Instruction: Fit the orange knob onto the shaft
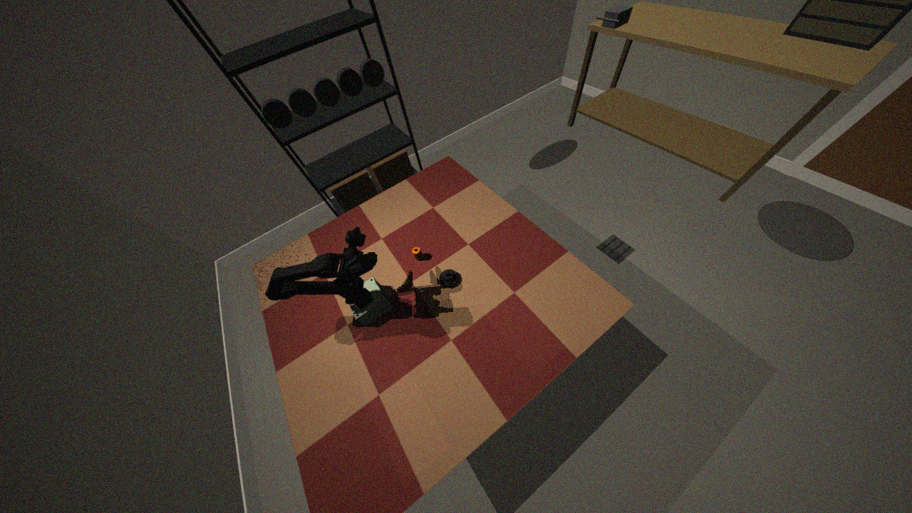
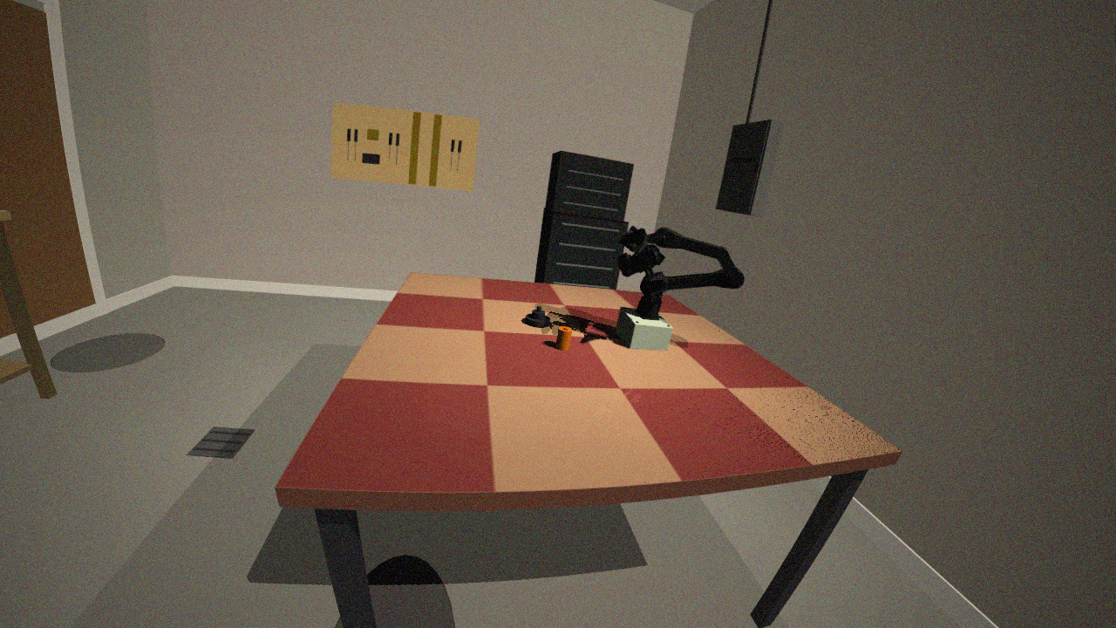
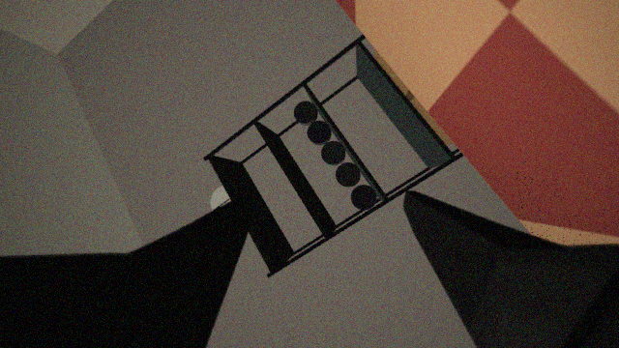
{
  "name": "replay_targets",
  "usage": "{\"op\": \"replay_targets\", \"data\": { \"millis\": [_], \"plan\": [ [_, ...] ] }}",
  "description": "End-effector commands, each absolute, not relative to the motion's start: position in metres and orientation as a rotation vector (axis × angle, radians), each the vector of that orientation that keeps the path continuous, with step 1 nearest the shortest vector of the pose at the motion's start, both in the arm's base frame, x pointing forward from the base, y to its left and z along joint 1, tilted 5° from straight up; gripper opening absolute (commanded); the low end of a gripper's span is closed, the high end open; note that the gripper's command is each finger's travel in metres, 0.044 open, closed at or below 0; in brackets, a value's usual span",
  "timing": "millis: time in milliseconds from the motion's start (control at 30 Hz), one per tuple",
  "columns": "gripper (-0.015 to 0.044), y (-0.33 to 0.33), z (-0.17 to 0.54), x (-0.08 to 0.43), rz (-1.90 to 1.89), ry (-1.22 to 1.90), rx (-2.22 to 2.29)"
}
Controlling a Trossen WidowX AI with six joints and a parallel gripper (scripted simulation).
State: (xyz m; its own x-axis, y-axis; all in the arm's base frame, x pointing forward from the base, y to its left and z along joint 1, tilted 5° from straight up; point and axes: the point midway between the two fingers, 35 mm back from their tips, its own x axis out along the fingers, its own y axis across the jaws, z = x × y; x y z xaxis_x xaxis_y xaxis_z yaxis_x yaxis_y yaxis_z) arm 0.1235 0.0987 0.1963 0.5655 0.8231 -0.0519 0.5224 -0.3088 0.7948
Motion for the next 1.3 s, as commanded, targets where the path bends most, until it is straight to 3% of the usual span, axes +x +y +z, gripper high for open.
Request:
{"op": "replay_targets", "data": {
  "millis": [0, 400, 1000, 1267],
  "plan": [
    [0.0426, 0.099, 0.196, 0.123, 0.470, 1.079, 1.988],
    [0.0440, 0.077, 0.181, 0.175, 0.193, 1.281, 1.451],
    [0.0440, 0.063, 0.086, 0.307, 0.073, 1.561, 0.163],
    [0.0440, 0.064, 0.073, 0.309, 0.076, 1.571, 0.048]
  ]
}}
